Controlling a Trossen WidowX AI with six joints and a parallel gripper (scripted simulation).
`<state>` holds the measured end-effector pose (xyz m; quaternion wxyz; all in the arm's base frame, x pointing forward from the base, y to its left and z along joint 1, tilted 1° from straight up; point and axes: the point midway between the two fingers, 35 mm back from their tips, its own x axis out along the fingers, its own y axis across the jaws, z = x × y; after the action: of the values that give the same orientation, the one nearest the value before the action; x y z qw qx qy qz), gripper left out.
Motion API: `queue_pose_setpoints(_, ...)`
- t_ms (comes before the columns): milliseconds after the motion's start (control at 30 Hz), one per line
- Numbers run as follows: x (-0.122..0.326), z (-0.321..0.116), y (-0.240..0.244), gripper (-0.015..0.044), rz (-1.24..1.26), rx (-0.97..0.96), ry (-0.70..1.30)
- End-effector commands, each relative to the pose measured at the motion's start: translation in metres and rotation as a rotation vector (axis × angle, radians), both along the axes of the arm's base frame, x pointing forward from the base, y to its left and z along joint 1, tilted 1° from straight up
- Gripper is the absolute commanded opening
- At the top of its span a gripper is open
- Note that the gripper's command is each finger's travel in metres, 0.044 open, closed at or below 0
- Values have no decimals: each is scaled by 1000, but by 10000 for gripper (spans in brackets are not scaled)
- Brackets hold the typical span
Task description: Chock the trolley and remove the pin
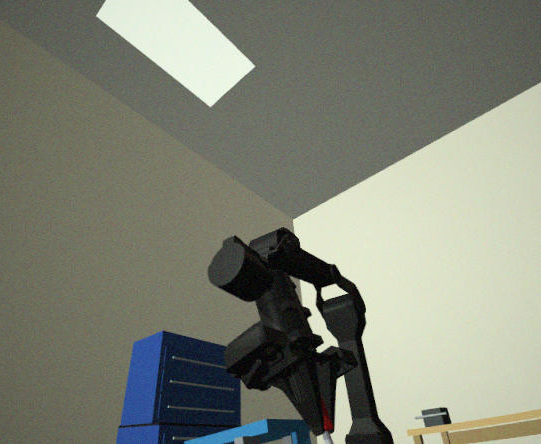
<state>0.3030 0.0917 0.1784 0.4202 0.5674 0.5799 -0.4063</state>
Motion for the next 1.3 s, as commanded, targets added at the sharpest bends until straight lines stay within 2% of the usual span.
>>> queue_pose_setpoints(0, 0, 5, 0, 0, 4, 5, -6)
queue_pose_setpoints(1267, 1, 26, 2, 0, 4, 5, -6)
